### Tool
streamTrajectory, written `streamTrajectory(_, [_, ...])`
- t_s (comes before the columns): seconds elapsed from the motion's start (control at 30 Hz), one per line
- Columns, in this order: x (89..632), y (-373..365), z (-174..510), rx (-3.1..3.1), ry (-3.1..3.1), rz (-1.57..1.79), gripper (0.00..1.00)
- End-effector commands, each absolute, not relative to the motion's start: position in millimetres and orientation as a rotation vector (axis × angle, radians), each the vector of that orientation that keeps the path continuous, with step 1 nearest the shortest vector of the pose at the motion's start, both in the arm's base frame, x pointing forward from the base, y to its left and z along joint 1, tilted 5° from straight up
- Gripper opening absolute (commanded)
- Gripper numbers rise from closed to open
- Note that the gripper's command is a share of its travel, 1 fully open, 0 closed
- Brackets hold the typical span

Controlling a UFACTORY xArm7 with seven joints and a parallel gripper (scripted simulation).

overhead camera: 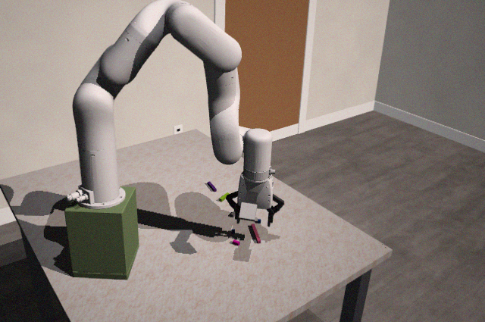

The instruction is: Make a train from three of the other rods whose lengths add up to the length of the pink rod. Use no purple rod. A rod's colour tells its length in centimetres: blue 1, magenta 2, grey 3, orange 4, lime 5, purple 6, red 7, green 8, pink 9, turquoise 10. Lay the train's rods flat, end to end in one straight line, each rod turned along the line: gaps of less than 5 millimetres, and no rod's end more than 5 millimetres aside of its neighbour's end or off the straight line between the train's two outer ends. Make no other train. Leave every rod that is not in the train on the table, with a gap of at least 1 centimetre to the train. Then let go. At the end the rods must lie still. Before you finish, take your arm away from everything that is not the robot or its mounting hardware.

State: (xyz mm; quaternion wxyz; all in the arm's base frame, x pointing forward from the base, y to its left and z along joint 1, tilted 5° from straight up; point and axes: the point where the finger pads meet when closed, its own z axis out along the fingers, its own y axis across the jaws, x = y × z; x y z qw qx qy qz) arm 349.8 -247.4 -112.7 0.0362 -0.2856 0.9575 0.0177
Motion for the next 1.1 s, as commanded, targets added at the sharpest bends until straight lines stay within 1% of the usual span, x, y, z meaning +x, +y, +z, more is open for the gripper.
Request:
streamTrajectory(0.0, [350.9,-248.6,-111.6,-0.876,2.939,0.049,1.0])
streamTrajectory(0.37, [351.2,-247.7,-111.5,-0.876,2.939,0.049,1.0])
streamTrajectory(0.43, [355.8,-232.5,-110.6,-0.877,2.939,0.048,1.0])
streamTrajectory(0.5, [355.8,-232.5,-110.6,-0.877,2.939,0.048,1.0])
streamTrajectory(0.57, [363.0,-202.1,-108.5,-0.878,2.939,0.048,1.0])
streamTrajectory(0.7, [367.4,-174.2,-106.3,-0.877,2.939,0.05,1.0])
streamTrajectory(1.07, [367.8,-171.4,-106.1,-0.877,2.938,0.05,1.0])
